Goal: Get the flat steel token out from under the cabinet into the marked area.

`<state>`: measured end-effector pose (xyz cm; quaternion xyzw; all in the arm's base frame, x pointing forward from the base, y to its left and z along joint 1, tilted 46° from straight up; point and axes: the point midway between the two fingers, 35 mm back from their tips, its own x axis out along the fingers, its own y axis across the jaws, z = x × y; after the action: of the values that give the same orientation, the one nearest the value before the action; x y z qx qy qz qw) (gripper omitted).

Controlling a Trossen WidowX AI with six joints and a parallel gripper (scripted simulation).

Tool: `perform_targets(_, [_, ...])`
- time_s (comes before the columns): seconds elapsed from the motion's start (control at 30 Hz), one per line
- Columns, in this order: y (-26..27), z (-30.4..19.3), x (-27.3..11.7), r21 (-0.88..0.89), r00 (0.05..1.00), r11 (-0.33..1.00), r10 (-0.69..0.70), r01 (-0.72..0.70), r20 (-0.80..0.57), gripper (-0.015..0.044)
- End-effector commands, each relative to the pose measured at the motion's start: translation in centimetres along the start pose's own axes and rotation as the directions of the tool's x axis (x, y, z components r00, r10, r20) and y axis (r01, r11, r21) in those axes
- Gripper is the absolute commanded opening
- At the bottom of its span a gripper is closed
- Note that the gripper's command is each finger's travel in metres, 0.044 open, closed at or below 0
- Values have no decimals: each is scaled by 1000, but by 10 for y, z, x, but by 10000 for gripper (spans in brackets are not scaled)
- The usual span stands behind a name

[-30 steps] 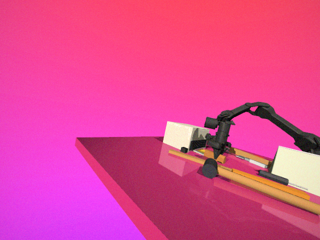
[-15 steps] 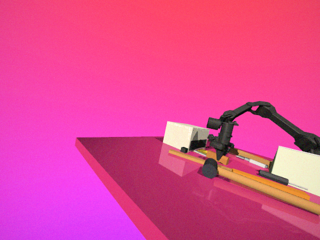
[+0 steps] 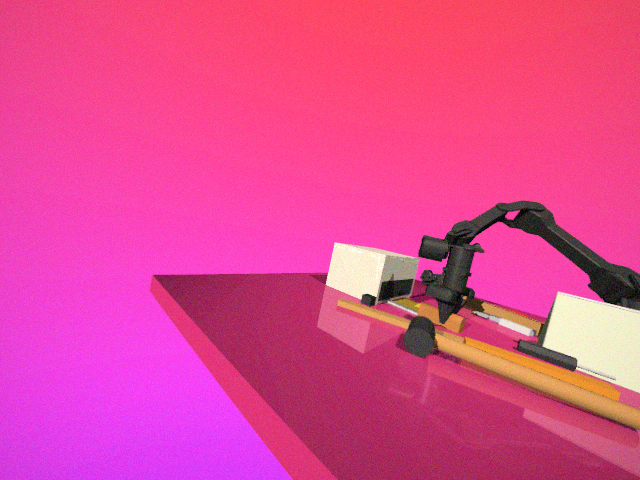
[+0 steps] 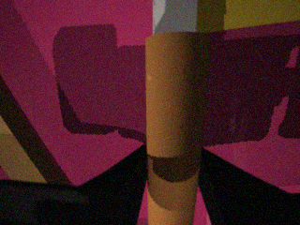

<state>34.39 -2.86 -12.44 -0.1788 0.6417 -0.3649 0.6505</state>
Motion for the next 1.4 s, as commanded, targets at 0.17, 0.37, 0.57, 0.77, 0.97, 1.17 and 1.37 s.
perform_targets(0.17, [0, -14, 1, 0, 1000, 1000, -1, 1, -5, 0])
perform_targets(0.37, [1, -21, 1, 0, 1000, 1000, -1, 1, -5, 0])
perform_targets(0.57, [1, -29, 1, 0, 1000, 1000, -1, 1, -5, 0])
perform_targets(0.77, [1, -36, 1, -1, 1000, 1000, -1, 1, -6, 0])
perform_targets(0.97, [2, -44, 1, -1, 1000, 1000, -1, 1, -6, 0])
perform_targets(1.17, [2, -52, 1, -1, 1000, 1000, -1, 1, -6, 0])
perform_targets(1.37, [3, -60, 1, -1, 1000, 1000, -1, 1, -6, 0])
